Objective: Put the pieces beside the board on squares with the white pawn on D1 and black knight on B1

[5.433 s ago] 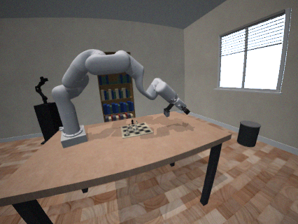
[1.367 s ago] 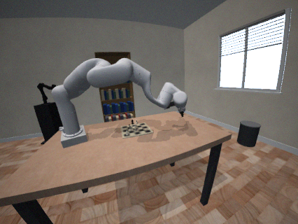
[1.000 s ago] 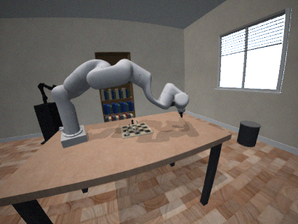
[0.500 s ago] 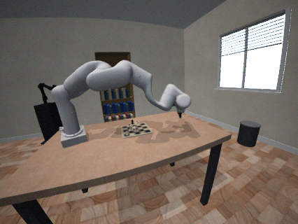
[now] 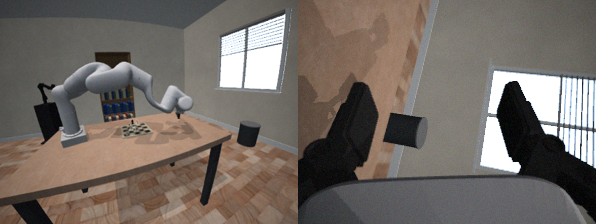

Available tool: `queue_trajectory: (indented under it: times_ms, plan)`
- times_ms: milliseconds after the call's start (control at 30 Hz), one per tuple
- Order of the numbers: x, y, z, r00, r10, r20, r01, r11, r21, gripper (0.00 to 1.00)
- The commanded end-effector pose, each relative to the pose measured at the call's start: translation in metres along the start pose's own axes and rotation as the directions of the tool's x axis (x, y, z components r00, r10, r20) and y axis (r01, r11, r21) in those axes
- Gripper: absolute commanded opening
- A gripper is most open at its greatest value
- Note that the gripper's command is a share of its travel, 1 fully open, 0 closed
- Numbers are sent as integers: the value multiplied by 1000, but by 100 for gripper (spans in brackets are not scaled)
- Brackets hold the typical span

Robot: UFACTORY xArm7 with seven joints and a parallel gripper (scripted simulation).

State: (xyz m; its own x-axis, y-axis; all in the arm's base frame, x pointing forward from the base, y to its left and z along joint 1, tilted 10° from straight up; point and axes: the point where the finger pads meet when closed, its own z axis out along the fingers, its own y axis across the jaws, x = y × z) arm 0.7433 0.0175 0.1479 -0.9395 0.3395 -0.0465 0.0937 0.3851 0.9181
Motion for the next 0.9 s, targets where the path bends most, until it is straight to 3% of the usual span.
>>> queue_trajectory:
  times_ms: [0,267,300,800,867]
  plan:
    - [2,0,-6,999,27,-23,-27,1000,-9,100]
    - [2,0,-6,999,27,-23,-27,1000,-9,100]
    - [10,-5,-16,993,90,-72,-92,996,-22,100]
    - [10,-5,-16,993,90,-72,-92,996,-22,100]
    - [27,-17,-38,962,212,-169,-219,975,-24,100]
